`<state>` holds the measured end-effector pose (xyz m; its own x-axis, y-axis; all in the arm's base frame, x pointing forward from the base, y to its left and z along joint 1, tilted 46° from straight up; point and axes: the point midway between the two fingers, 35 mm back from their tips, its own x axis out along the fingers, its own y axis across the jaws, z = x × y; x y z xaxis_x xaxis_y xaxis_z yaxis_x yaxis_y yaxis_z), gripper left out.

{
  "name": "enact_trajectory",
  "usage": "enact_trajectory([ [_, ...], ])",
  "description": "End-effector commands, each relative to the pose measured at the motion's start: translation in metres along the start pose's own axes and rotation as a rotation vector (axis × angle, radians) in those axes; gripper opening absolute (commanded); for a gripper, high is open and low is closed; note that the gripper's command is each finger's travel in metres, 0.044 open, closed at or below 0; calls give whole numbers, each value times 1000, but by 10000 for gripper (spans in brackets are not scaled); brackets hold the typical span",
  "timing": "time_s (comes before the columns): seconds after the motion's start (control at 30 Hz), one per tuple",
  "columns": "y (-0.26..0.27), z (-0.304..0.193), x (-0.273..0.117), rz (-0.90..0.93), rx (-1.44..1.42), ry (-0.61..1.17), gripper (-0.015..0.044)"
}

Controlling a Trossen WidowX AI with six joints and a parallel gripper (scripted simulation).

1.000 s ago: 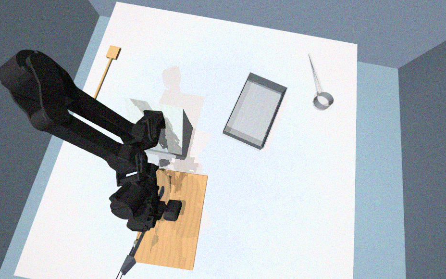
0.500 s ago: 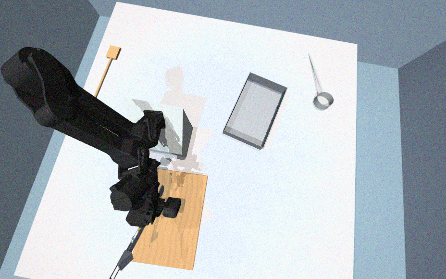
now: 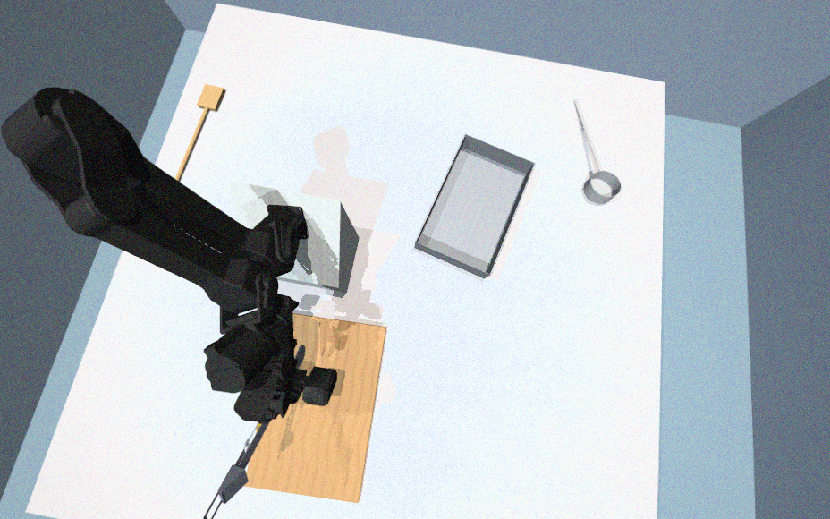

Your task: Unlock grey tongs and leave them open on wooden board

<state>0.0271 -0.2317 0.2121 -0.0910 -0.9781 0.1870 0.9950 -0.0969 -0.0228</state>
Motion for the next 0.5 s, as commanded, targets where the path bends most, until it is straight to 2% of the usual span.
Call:
enact_trajectory([
  [0.0,-1,2,0,-6,-1,-6,-150],
  [0.47,1,3,3,-1,-5,18,-150],
])
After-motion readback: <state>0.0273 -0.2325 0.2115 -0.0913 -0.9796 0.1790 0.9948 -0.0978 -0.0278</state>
